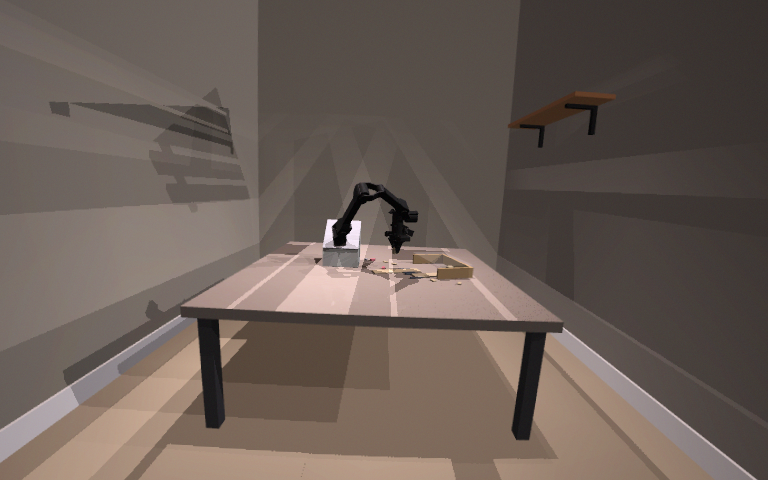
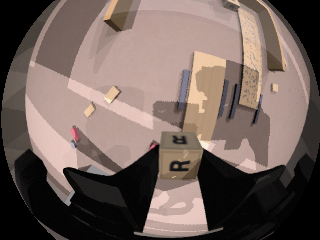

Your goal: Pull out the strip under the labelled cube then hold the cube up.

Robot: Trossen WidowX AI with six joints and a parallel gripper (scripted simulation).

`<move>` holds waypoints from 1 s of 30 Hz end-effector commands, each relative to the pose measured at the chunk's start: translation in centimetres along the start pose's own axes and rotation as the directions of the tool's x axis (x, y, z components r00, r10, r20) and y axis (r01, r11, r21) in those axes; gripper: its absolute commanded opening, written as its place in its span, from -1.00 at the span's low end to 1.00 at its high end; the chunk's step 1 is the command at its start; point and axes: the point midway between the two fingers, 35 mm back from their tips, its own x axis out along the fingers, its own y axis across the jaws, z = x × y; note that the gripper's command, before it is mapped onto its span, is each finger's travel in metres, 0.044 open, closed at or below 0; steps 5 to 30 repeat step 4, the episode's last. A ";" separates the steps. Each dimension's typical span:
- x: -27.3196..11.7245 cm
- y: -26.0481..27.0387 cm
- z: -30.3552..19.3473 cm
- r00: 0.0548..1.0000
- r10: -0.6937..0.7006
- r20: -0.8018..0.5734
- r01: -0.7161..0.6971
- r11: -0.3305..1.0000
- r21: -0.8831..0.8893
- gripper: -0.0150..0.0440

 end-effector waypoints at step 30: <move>0.0 0.0 0.0 1.000 0.004 -0.001 -0.004 1.000 0.003 -0.49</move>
